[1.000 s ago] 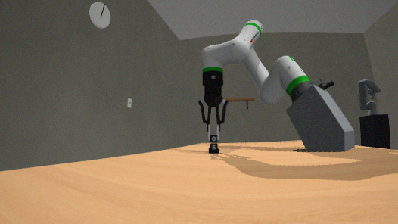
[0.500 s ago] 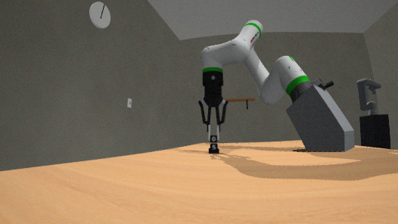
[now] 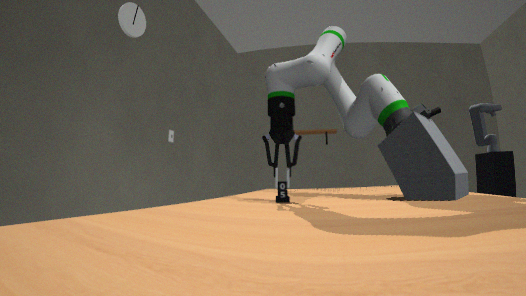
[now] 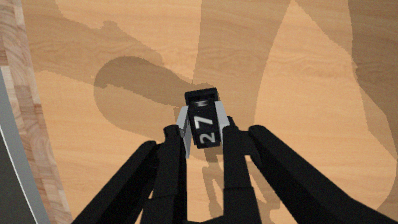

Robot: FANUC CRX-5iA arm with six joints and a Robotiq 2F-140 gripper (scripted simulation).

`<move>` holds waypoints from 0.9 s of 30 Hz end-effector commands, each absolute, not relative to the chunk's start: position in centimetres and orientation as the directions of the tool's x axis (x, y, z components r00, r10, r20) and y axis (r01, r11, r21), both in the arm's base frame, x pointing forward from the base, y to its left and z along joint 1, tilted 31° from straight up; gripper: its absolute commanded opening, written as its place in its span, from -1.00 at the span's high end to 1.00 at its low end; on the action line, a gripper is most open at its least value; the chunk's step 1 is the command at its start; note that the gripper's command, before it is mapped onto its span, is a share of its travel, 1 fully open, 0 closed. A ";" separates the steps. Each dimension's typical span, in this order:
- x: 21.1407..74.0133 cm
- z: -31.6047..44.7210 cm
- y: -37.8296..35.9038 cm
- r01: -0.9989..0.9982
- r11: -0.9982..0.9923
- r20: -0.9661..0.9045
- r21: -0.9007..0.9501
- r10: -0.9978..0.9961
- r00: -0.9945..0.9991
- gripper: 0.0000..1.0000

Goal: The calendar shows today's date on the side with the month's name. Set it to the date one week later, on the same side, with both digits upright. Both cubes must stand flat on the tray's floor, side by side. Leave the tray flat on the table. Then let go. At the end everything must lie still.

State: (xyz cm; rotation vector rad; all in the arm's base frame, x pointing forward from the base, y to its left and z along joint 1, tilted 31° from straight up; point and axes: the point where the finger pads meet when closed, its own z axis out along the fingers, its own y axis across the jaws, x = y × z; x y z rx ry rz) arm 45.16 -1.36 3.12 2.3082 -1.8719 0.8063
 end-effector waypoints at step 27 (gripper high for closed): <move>45.7 1.9 -1.9 -0.927 -0.260 0.430 -0.272 -0.894 0.125 0.68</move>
